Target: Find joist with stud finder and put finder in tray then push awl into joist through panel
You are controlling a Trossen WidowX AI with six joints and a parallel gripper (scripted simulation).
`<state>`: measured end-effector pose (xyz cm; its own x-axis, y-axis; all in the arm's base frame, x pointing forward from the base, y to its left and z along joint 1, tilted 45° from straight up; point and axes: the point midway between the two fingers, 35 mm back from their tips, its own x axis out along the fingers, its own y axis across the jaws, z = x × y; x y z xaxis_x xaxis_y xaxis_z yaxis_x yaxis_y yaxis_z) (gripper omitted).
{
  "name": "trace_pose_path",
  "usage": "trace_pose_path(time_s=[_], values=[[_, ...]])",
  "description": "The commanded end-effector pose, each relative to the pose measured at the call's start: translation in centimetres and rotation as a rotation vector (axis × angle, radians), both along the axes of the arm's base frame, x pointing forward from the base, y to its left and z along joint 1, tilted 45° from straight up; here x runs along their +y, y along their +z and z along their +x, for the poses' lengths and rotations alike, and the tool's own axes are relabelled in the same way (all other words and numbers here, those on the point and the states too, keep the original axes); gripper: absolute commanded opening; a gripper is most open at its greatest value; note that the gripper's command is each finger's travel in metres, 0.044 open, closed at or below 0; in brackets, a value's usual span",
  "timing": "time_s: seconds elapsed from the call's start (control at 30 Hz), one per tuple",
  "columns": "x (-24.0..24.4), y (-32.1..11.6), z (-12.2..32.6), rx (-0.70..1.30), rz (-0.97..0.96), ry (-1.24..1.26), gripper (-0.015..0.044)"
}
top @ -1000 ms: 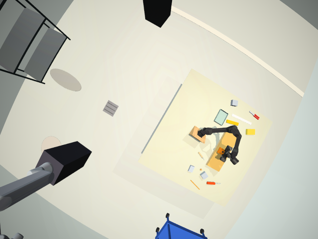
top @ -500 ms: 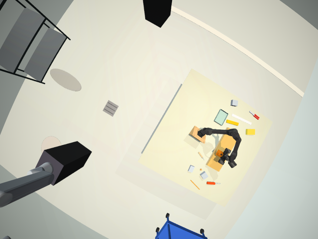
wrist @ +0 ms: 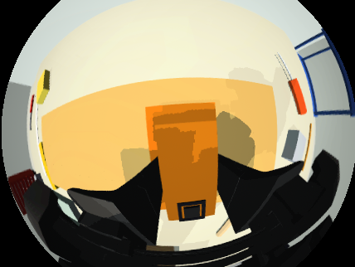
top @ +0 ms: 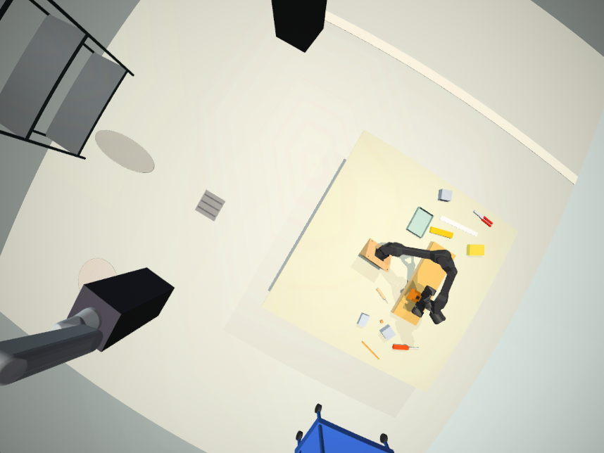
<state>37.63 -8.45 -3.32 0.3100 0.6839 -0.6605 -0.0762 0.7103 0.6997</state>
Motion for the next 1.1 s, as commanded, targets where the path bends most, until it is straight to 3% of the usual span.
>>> trace_pose_path(time_s=[0.0, 1.07], values=[[-0.9, -0.8, 0.0, 0.003, -0.007, -0.002, 0.0000], [-6.0, -5.6, 0.5, 0.001, -0.012, -0.002, 0.0000]])
